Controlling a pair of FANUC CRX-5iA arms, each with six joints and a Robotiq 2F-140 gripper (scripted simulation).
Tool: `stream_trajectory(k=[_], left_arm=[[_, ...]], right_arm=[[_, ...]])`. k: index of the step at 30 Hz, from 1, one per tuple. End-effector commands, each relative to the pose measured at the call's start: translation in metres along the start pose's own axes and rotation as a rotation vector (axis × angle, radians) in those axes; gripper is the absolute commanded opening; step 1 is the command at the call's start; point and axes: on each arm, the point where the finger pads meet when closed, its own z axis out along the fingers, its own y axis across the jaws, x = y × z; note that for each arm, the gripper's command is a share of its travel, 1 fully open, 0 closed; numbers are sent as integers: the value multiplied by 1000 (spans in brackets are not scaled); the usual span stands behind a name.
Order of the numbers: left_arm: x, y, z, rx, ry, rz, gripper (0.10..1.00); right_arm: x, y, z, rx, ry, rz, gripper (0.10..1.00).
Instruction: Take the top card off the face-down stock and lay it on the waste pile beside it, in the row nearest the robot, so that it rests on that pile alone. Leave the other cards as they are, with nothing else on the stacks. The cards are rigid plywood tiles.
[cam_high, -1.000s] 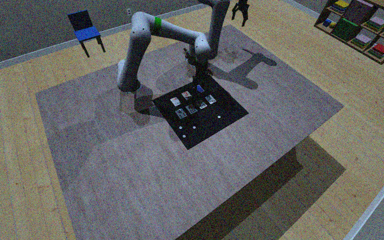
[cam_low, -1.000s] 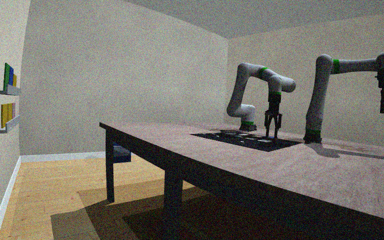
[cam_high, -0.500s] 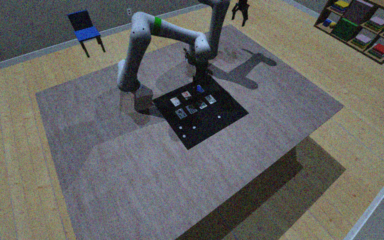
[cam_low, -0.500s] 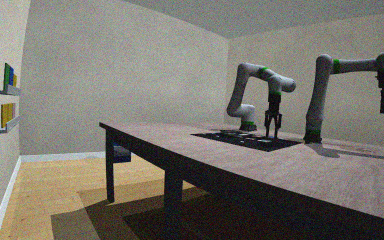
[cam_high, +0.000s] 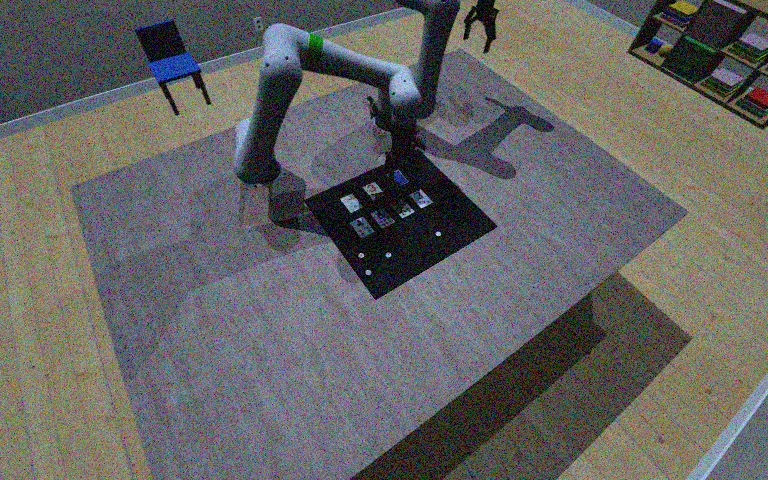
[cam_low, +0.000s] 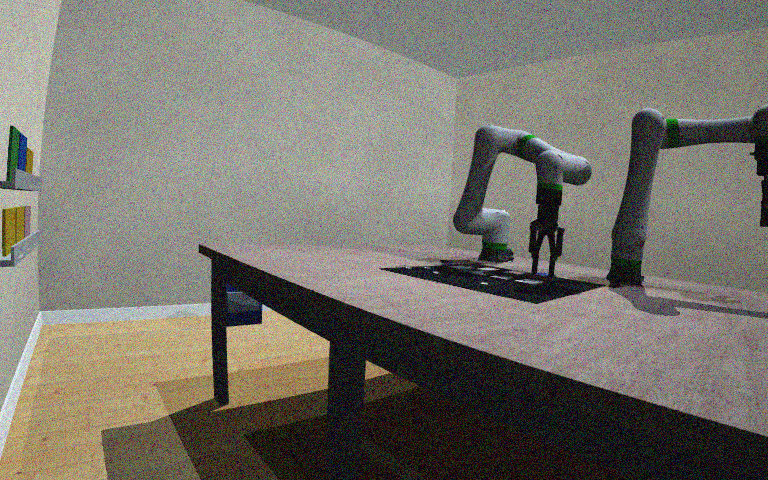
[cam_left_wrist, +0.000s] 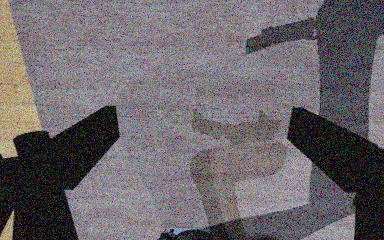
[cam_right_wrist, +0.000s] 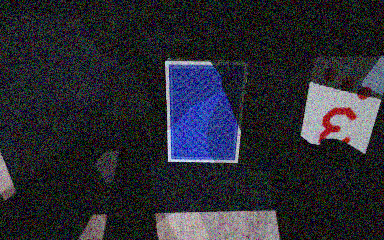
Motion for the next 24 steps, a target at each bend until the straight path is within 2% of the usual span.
stream_trajectory(k=[1, 14, 24], left_arm=[[0, 0, -1, 0, 2, 0, 1000], [0, 0, -1, 0, 2, 0, 1000], [0, 0, -1, 0, 2, 0, 1000]], right_arm=[[0, 0, -1, 1, 1, 0, 99], [0, 0, -4, 1, 1, 0, 99], [0, 0, -30, 1, 1, 0, 99]])
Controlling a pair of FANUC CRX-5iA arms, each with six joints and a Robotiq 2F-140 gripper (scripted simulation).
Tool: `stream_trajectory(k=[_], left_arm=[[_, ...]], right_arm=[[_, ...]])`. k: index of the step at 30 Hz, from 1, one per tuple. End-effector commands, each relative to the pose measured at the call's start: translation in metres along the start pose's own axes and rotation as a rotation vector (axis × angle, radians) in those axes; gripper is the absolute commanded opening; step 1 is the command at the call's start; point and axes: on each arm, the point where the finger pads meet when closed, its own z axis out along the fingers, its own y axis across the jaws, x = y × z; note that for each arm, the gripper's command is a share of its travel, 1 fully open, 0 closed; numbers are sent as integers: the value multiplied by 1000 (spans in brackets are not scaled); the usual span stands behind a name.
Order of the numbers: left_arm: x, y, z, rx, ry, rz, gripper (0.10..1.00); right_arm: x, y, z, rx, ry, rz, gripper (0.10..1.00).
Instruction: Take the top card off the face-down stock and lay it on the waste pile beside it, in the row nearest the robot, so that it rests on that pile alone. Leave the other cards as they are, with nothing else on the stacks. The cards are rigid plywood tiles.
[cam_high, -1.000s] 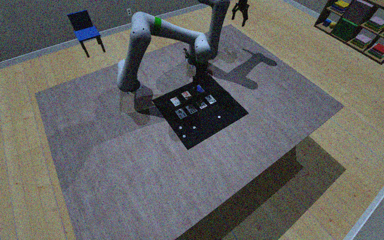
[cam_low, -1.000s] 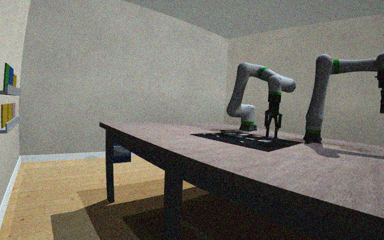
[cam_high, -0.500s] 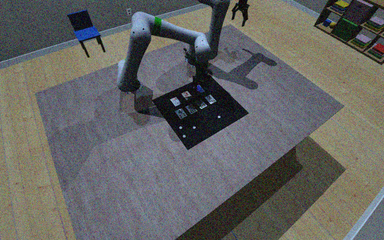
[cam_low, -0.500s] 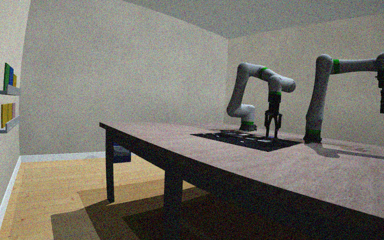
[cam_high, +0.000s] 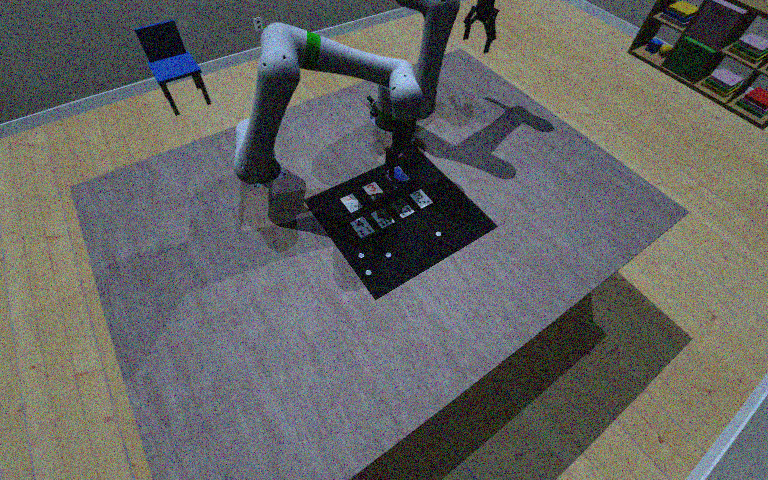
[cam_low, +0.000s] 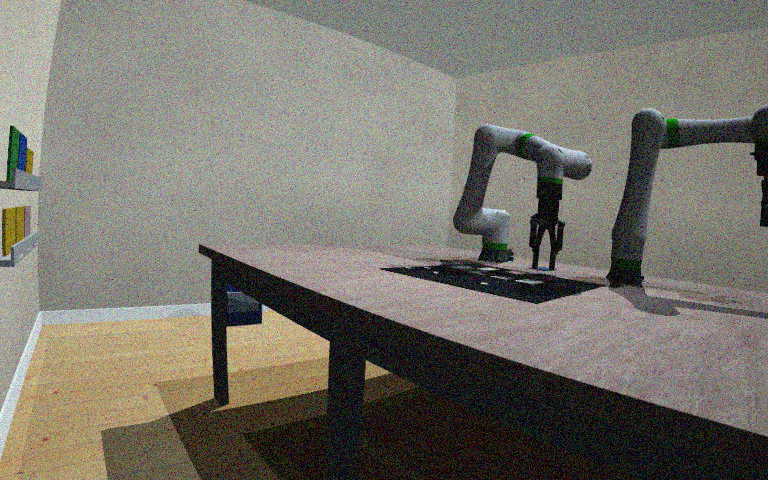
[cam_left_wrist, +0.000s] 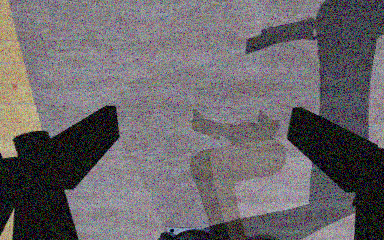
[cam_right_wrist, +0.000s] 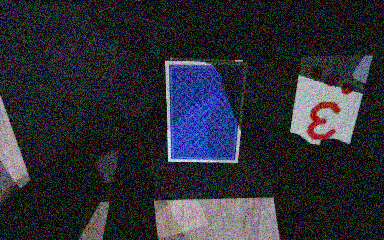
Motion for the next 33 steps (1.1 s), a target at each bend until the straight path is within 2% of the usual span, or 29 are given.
stream_trajectory(k=[1, 9, 23, 33], left_arm=[[0, 0, -1, 0, 2, 0, 1000], [0, 0, -1, 0, 2, 0, 1000], [0, 0, -1, 0, 2, 0, 1000], [0, 0, -1, 0, 2, 0, 1000]], right_arm=[[0, 0, -12, 1, 1, 0, 99], [0, 0, -20, 1, 1, 0, 99], [1, 1, -21, 1, 1, -1, 99], [2, 30, -21, 1, 1, -7, 99]])
